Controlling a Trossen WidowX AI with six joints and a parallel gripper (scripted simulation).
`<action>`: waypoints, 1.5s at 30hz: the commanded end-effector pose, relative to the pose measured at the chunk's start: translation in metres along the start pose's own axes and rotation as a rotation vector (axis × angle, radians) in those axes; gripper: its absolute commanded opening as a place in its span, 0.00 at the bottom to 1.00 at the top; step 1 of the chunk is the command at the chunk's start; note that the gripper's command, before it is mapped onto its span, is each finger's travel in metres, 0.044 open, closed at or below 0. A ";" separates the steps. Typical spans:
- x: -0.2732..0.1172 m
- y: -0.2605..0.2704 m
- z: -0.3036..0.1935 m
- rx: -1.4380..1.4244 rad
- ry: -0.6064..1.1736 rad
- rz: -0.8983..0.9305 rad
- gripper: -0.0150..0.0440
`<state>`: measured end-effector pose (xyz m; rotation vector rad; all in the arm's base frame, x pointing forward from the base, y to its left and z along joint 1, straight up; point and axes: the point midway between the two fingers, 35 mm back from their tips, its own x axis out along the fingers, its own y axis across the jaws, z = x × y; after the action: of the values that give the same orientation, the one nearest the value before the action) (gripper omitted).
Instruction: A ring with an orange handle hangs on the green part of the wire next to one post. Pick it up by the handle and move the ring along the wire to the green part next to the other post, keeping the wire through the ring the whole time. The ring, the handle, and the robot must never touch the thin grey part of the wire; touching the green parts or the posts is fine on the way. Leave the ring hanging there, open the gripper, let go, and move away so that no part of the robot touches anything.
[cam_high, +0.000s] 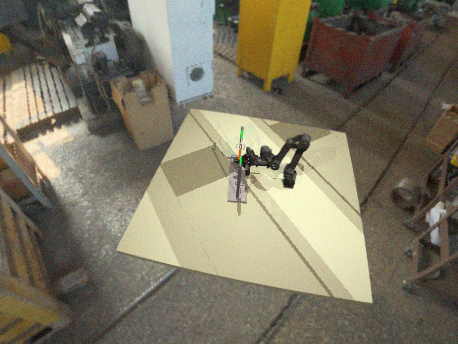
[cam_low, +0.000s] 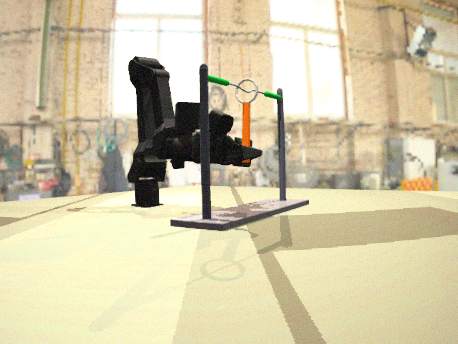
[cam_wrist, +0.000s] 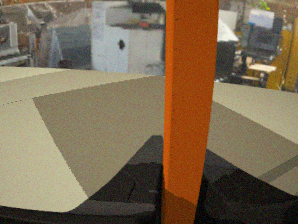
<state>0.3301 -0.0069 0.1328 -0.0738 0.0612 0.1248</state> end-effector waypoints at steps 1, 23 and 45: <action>-0.001 0.011 -0.001 0.060 0.002 0.027 0.00; -0.006 0.060 0.010 0.281 -0.004 0.156 0.00; -0.006 0.062 0.011 0.130 -0.002 0.085 0.00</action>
<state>0.3168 0.0541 0.1401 0.0839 0.0721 0.2178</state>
